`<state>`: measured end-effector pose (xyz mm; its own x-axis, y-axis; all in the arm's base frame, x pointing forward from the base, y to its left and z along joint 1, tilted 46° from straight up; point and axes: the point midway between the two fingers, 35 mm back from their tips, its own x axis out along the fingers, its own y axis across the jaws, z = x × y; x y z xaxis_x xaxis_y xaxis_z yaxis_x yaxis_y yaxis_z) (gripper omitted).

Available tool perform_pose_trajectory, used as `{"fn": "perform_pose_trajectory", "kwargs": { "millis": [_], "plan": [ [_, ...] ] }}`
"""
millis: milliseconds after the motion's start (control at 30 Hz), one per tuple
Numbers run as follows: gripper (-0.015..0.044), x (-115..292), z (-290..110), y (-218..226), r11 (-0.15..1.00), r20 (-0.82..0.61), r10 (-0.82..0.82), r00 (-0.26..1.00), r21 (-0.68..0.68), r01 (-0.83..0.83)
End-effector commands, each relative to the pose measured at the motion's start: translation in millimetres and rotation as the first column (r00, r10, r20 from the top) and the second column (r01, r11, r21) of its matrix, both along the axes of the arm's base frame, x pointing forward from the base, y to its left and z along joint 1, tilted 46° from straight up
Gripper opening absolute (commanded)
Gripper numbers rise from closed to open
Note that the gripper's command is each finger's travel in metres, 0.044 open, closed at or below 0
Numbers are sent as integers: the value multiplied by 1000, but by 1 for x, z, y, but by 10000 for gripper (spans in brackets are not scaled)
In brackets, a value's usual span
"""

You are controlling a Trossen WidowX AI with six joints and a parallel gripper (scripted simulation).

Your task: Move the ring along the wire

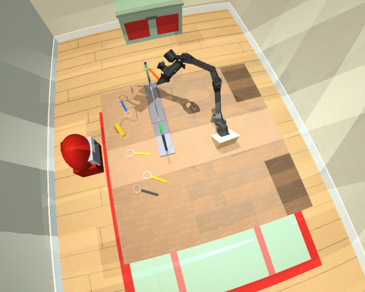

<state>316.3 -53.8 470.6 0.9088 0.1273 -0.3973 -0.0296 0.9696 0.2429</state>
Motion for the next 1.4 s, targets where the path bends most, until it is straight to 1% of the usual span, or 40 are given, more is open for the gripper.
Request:
{"fn": "perform_pose_trajectory", "kwargs": {
  "millis": [0, 333, 667, 1000, 1367],
  "plan": [
    [-150, 0, -1, -6, 996, 3, -8, 1000, -93, 8],
    [-150, 1, -3, -20, 953, 15, -32, 999, -301, 35],
    [-150, 1, -1, -34, 867, 34, -53, 998, -494, 63],
    [-150, 1, 4, -48, 742, 59, -69, 996, -665, 91],
    [-150, 1, 13, -62, 565, 91, -79, 993, -817, 119]
  ]
}}
